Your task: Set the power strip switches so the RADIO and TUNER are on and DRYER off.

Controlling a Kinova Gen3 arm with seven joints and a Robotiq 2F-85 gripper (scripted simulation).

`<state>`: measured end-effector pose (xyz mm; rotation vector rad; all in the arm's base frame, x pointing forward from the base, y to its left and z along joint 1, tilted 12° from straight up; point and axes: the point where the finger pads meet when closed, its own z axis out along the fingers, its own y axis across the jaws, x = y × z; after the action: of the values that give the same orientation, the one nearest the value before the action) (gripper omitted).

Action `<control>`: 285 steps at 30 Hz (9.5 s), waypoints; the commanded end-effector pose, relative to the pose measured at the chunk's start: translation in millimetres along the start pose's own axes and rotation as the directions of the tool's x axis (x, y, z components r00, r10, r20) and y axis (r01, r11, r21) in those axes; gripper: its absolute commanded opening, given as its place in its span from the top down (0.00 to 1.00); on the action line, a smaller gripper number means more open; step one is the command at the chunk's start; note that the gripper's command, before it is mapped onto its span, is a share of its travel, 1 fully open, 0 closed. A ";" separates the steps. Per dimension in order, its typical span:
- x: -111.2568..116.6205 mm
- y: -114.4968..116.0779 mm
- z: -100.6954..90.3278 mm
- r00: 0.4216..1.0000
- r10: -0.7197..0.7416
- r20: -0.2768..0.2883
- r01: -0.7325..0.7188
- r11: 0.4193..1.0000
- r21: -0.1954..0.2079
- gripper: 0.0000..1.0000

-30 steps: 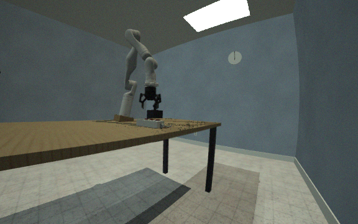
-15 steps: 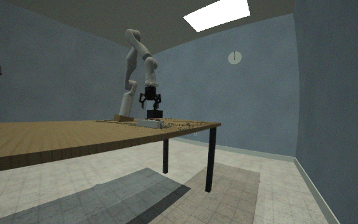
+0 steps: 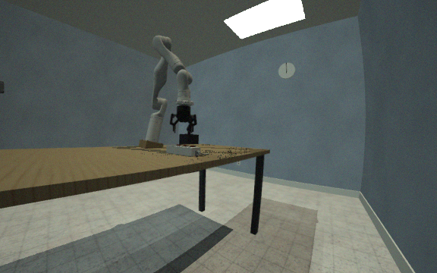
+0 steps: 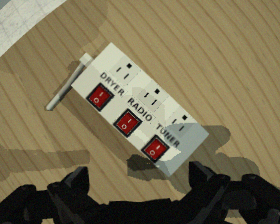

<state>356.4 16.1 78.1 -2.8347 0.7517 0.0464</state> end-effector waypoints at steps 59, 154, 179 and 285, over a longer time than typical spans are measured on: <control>43.8 -24.5 -63.0 0.840 -0.542 0.030 0.542 0.840 -0.009 0.00; 40.7 -9.9 0.4 -0.589 0.808 -0.036 -0.808 -0.589 -0.016 0.00; 46.4 -7.8 0.1 -0.712 0.702 -0.023 -0.702 -0.712 0.003 0.00; 44.8 -7.2 45.1 -0.713 0.701 -0.025 -0.701 -0.713 0.002 1.00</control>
<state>400.5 10.4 33.0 -0.4225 3.0725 0.3122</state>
